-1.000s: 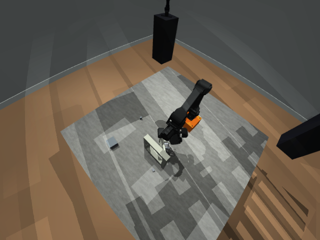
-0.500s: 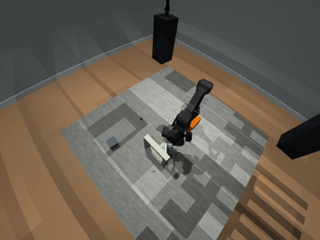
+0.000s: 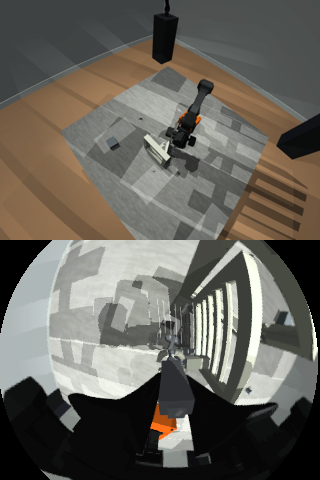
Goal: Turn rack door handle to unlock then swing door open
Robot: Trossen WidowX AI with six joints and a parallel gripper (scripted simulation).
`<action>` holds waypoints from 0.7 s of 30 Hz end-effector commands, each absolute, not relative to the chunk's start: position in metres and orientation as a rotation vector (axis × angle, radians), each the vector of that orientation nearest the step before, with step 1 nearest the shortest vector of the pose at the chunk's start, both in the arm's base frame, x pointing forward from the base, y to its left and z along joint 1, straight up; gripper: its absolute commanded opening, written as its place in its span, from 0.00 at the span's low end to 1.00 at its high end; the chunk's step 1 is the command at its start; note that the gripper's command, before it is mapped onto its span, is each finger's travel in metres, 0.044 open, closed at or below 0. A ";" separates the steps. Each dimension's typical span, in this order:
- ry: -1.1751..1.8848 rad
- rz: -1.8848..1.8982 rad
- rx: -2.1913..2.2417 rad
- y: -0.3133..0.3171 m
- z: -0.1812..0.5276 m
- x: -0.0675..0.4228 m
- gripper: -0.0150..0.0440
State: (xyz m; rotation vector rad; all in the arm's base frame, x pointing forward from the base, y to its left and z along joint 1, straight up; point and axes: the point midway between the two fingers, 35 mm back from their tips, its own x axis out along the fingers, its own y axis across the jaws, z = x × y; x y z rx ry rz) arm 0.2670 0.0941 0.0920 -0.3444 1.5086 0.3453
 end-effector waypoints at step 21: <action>1.535 0.060 -0.043 0.138 0.092 0.268 0.28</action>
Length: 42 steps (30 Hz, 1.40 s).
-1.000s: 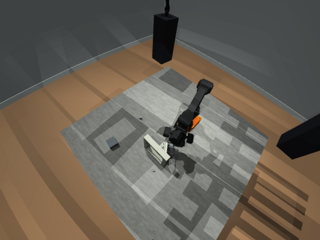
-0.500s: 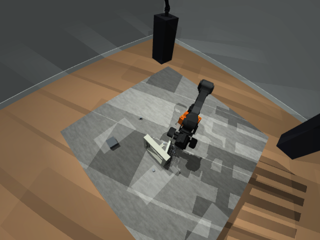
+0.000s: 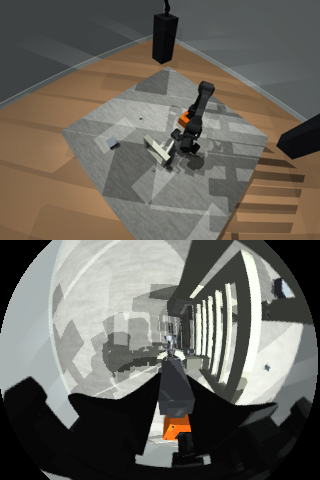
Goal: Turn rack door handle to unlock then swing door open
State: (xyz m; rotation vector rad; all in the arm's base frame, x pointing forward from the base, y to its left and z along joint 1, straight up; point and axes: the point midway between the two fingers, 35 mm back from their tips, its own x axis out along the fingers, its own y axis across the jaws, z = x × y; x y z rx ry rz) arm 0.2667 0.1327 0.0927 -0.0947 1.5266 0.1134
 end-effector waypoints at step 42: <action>1.534 -0.089 0.115 0.162 0.094 0.275 0.74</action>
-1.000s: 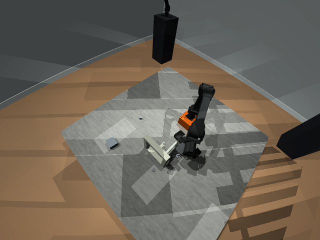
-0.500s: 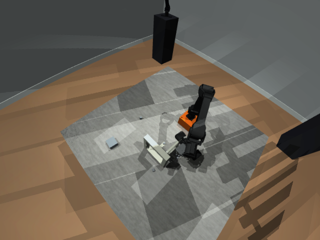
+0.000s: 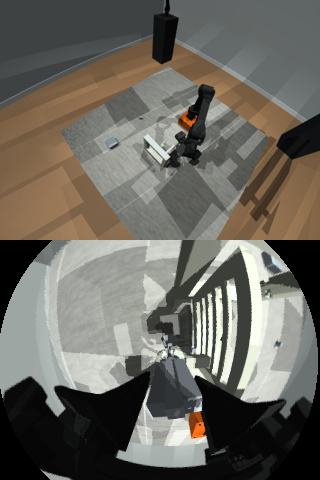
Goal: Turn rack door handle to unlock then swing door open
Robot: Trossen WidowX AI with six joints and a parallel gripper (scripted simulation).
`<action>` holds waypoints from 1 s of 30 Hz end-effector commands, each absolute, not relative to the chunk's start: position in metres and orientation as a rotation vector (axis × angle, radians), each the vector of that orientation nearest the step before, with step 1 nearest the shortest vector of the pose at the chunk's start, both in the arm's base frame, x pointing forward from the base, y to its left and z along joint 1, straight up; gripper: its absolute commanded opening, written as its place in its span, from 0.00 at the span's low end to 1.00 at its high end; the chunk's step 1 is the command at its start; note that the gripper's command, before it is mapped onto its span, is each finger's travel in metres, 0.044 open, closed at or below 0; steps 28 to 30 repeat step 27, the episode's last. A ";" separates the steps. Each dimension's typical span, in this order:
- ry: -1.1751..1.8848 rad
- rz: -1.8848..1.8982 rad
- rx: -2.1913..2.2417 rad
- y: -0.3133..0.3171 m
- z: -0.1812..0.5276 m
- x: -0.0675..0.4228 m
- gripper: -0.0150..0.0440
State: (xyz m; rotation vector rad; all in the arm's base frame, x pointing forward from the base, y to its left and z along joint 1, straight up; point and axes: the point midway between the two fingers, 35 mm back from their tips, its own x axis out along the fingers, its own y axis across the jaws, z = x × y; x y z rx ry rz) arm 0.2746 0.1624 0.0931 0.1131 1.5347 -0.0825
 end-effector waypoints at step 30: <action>1.533 -0.089 0.115 0.163 0.132 0.275 0.74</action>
